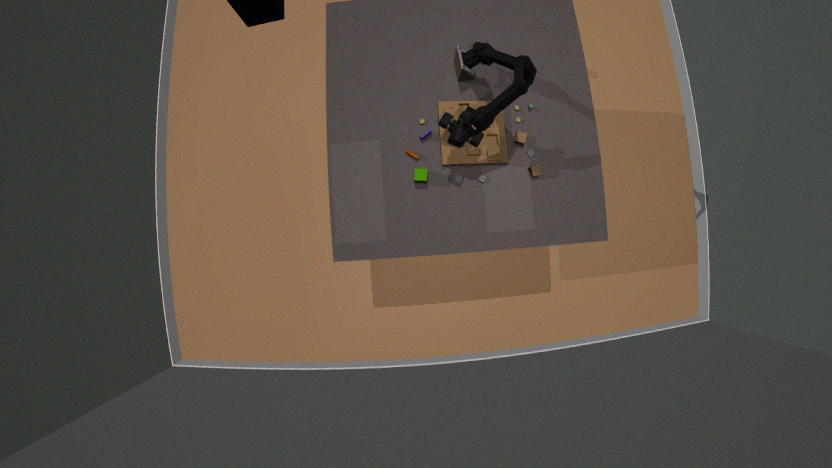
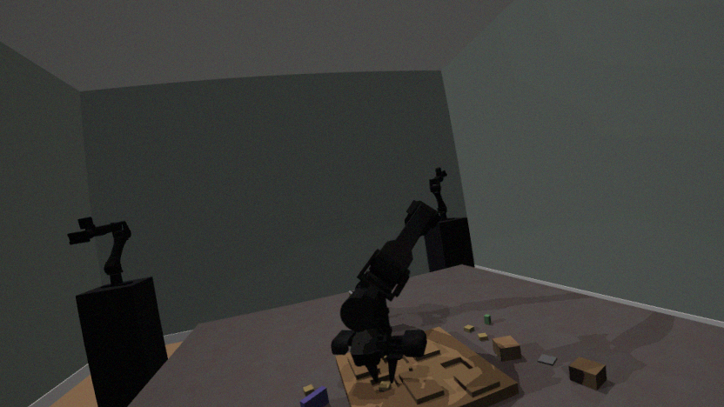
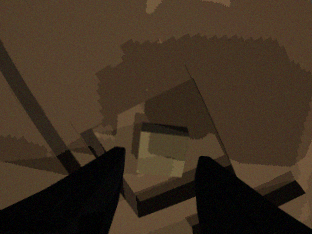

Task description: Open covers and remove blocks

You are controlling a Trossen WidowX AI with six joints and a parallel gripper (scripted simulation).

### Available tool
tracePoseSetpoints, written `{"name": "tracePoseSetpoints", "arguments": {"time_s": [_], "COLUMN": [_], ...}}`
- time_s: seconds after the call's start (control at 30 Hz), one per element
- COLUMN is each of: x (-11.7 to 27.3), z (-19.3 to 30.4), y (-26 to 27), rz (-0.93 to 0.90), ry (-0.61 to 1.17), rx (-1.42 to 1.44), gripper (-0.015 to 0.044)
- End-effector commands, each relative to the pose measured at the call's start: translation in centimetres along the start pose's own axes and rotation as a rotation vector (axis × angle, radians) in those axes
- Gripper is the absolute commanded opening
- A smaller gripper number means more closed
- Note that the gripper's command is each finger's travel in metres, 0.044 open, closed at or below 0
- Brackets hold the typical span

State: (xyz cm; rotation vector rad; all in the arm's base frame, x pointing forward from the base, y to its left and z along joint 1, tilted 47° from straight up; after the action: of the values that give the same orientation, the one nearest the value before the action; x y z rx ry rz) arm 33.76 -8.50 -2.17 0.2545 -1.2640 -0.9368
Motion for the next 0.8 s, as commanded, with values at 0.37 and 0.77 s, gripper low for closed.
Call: {"name": "tracePoseSetpoints", "arguments": {"time_s": [0.37, 0.77], "x": [-1.1, -1.0], "z": [0.0, 0.0], "y": [0.0, 0.0], "rz": [-0.004, 0.0], "ry": [0.0, -0.001], "rx": [-0.005, 0.001], "gripper": [0.0144, 0.0104]}}
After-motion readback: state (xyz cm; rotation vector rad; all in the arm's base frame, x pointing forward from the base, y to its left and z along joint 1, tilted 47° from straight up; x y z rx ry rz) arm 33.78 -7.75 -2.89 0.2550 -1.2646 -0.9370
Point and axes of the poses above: the point midway between the two fingers, 35 mm back from their tips, its own x axis back along the fingers, its own y axis across the jaws, z = x × y, the point moved 7 cm from there along x, back along the fingers, and after that the axes turned 9 degrees about x, right-handed, at the moved point
